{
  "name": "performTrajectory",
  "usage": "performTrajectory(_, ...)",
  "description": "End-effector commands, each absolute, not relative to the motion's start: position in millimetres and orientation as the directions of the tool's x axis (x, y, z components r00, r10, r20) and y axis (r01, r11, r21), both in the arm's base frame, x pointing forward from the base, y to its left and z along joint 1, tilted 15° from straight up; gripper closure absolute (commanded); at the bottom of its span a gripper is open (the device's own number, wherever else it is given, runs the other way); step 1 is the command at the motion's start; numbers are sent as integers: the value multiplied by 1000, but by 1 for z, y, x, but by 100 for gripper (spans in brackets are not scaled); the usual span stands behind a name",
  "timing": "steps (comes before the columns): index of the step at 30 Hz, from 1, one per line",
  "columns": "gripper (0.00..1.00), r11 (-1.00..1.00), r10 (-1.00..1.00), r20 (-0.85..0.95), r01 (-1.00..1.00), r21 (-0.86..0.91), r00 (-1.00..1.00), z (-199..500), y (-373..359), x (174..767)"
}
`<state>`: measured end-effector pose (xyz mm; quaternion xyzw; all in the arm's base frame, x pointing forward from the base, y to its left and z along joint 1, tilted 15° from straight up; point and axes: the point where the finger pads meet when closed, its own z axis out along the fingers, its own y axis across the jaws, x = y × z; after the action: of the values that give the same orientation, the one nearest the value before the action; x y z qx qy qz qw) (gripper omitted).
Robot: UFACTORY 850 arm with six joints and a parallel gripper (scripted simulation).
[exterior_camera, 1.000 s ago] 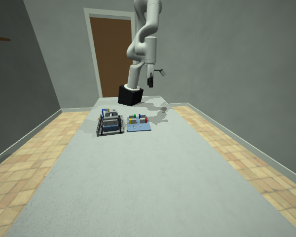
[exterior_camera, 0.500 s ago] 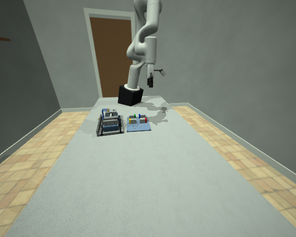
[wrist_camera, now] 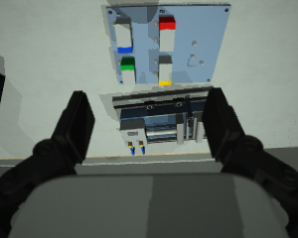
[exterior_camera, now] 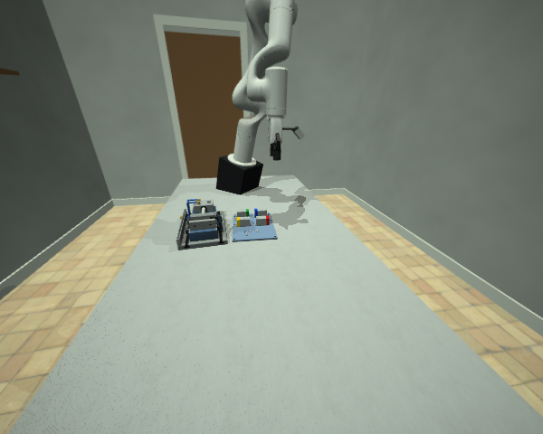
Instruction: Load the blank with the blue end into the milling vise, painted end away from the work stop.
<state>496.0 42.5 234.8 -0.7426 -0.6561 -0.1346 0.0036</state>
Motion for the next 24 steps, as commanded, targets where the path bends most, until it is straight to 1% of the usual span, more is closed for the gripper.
performTrajectory(1, 0, -139, 973, 205, 975, 173, 103, 236, 42, 497)
performTrajectory(24, 0, -139, 973, 205, 975, 173, 103, 235, 38, 496)
